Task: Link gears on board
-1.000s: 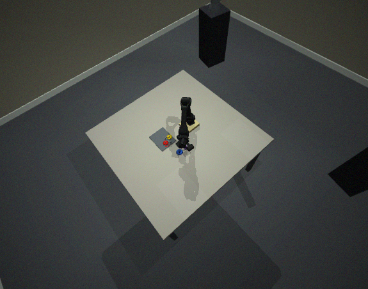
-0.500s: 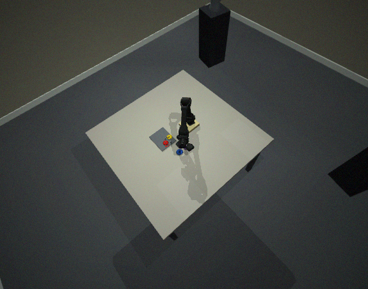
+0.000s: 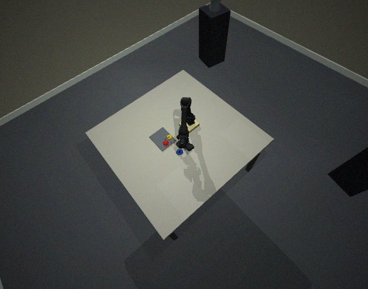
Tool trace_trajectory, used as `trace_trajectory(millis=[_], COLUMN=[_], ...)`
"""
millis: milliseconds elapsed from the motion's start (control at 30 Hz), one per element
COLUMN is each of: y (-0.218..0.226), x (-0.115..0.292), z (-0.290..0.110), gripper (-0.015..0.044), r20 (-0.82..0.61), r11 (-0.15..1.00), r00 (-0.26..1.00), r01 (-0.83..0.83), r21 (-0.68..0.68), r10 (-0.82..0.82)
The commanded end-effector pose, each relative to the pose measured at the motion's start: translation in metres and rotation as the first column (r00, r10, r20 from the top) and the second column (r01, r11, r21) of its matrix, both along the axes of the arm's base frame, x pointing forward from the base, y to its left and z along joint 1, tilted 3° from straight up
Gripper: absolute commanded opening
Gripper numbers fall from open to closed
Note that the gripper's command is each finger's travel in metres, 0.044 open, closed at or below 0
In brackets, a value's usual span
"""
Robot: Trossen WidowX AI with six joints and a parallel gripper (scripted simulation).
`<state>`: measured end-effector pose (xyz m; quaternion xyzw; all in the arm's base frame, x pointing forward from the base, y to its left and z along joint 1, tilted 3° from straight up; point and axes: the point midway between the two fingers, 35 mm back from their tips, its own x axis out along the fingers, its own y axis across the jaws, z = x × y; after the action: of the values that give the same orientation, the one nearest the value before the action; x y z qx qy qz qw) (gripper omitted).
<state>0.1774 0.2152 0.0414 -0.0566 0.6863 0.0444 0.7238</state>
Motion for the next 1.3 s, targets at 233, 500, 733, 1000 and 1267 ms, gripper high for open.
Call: trace_trajectory(millis=[233, 500, 733, 1000, 1267], y=[0.005, 0.009, 0.011, 0.012, 0.013], x=[0.003, 0.005, 0.005, 0.005, 0.004], z=[0.020, 0.037, 0.051, 0.068, 0.085], gripper=[0.0000, 0.0000, 0.0000, 0.0000, 0.0000], r20=[0.004, 0.004, 0.004, 0.004, 0.004], r11=[1.000, 1.000, 1.000, 1.000, 1.000], r00=[1.000, 1.000, 1.000, 1.000, 1.000], r01=[-0.001, -0.001, -0.001, -0.001, -0.001], r21=[0.000, 0.001, 0.001, 0.001, 0.001], r10=[0.001, 0.001, 0.001, 0.001, 0.001])
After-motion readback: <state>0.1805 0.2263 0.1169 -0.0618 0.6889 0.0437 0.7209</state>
